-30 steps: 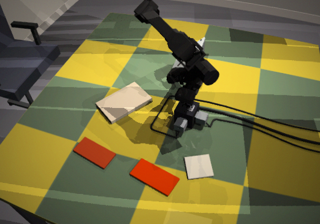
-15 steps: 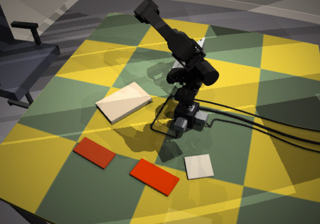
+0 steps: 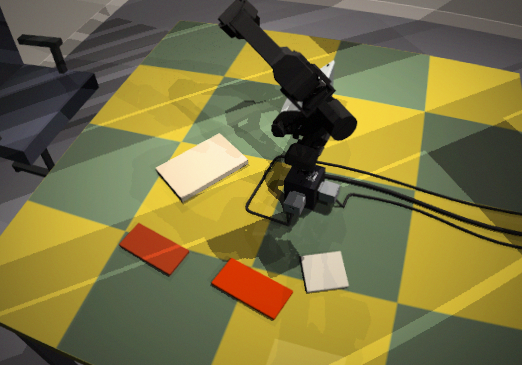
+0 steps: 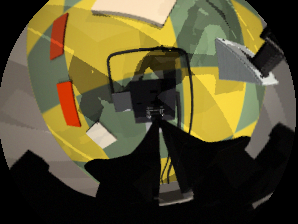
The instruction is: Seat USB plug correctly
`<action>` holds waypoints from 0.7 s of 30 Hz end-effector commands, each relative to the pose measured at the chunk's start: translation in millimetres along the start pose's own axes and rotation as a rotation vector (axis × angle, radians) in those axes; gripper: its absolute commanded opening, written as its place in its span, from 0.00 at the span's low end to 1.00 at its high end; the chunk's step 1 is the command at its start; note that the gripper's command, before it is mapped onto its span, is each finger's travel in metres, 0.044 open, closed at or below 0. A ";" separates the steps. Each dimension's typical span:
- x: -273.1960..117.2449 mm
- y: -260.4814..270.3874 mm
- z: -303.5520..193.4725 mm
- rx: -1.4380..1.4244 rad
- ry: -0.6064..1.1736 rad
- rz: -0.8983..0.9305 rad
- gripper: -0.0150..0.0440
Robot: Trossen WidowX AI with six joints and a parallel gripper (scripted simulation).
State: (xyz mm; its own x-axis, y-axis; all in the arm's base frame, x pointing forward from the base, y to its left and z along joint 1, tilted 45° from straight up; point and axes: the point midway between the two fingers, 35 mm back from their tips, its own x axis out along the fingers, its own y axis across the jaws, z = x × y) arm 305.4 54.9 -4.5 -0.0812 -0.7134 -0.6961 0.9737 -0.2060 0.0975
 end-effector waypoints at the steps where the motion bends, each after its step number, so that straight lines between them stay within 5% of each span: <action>1: 1.8 -0.6 0.5 0.000 -0.006 0.001 0.25; 21: 4.2 -0.5 0.5 0.000 -0.006 0.001 0.25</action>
State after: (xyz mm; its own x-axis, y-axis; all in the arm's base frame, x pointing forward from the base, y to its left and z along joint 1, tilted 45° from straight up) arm 305.3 53.2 -6.3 -0.0811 -0.7134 -0.6960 0.9727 -0.2089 0.1008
